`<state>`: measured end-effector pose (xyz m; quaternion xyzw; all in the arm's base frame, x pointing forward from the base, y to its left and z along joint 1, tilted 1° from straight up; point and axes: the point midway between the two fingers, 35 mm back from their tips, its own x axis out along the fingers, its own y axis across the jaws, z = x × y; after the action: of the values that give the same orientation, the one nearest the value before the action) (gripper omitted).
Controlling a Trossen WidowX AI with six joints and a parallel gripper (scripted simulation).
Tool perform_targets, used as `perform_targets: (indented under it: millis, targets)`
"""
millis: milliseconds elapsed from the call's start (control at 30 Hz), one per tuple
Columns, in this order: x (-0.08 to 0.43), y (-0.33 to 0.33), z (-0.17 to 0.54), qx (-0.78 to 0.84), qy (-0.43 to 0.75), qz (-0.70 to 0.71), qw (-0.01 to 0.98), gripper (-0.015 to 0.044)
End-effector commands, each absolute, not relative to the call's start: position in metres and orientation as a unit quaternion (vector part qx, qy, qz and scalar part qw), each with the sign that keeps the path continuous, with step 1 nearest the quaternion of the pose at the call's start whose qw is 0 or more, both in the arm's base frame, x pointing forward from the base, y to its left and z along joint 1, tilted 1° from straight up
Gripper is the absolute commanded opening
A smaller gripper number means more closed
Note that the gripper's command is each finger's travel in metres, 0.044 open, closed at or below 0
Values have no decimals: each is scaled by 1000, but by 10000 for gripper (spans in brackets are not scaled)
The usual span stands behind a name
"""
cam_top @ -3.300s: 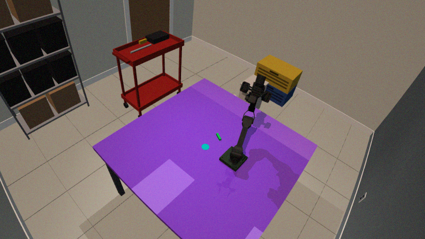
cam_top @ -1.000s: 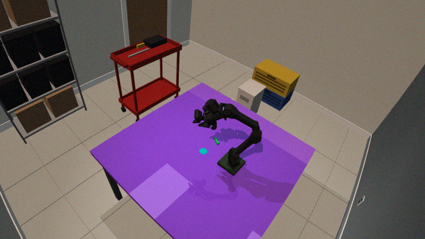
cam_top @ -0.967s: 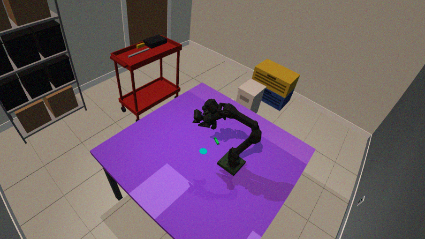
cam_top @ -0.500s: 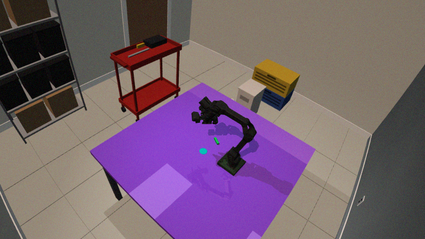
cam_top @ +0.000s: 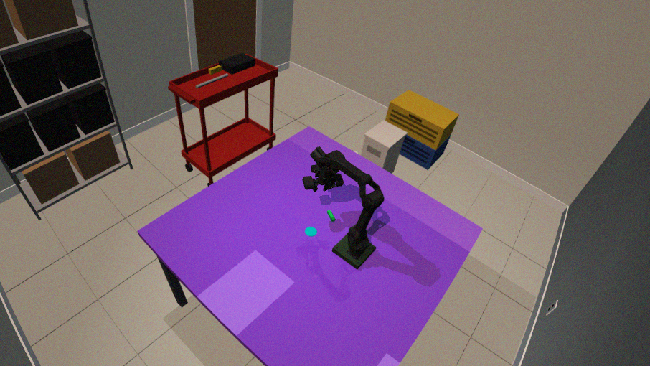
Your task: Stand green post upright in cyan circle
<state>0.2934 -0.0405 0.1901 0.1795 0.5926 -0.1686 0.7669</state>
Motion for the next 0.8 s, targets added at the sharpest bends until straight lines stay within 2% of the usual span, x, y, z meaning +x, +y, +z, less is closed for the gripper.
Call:
perform_targets:
  millis: [0, 233, 467, 767]
  targets:
    - [286, -65, 169, 164, 629, -168, 741, 232]
    - [264, -104, 137, 149, 681, -155, 699, 232]
    - [263, -108, 127, 148, 686, -153, 695, 232]
    - [266, -110, 31, 148, 686, -153, 695, 232]
